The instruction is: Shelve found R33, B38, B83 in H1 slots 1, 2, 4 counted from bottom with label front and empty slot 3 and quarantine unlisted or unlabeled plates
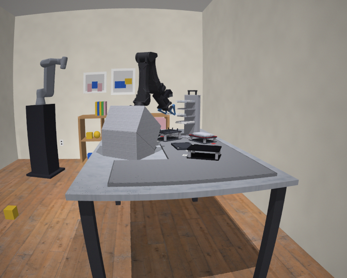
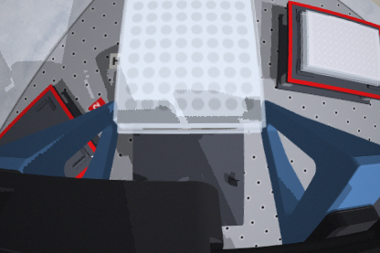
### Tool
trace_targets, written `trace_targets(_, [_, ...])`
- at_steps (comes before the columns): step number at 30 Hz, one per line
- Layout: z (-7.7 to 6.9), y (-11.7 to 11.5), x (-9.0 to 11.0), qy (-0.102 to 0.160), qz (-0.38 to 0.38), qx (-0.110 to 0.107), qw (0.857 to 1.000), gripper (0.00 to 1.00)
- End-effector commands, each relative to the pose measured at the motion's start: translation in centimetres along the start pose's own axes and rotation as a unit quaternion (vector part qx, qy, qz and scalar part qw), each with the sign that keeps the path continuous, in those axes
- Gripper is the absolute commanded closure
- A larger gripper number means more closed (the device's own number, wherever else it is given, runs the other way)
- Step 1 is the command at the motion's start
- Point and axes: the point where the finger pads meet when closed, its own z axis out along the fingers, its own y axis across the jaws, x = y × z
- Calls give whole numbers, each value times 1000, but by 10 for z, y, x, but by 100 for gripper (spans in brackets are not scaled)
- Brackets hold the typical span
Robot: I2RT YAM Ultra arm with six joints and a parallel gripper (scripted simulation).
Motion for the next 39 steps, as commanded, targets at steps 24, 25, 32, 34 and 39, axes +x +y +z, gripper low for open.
trace_targets(24, [14, 2, -29, -23, 7, -2, 1000, 14])
trace_targets(25, [15, 2, -30, -23, 7, -2, 1000, 14])
trace_targets(32, [18, 1, -32, -24, 7, -1, 1000, 14])
trace_targets(34, [19, 1, -32, -23, 7, -1, 1000, 14])
trace_targets(39, [22, 1, -34, -23, 6, -2, 1000, 14])
